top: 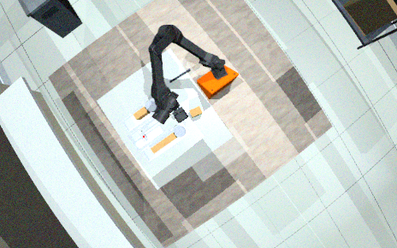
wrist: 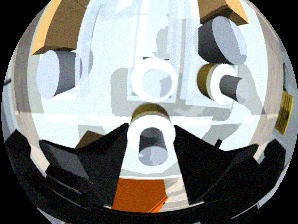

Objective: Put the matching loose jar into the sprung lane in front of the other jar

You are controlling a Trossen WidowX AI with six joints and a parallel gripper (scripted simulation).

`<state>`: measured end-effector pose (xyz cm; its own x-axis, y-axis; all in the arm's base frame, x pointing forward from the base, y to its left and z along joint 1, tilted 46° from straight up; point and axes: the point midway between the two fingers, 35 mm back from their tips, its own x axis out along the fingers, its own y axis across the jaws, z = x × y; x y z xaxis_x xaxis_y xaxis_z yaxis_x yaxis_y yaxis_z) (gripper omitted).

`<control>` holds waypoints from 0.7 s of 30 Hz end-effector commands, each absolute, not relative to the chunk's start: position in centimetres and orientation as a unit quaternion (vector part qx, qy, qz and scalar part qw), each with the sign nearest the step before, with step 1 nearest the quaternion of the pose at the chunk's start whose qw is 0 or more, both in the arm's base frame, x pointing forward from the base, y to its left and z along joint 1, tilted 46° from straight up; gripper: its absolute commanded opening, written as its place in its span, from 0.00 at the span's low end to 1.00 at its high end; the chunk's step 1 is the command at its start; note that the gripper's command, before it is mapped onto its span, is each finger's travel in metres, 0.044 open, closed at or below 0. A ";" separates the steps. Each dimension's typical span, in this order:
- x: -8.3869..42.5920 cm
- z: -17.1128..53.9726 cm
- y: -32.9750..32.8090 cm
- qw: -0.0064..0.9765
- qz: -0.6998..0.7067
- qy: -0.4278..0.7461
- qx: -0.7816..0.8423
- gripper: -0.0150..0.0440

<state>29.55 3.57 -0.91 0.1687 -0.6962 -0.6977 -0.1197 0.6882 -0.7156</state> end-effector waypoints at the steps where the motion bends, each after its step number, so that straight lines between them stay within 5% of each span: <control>1: 29.8 -0.9 3.6 0.687 -0.210 0.609 -0.337 0.25; 21: 30.6 -0.9 3.8 0.687 -0.210 0.608 -0.337 0.25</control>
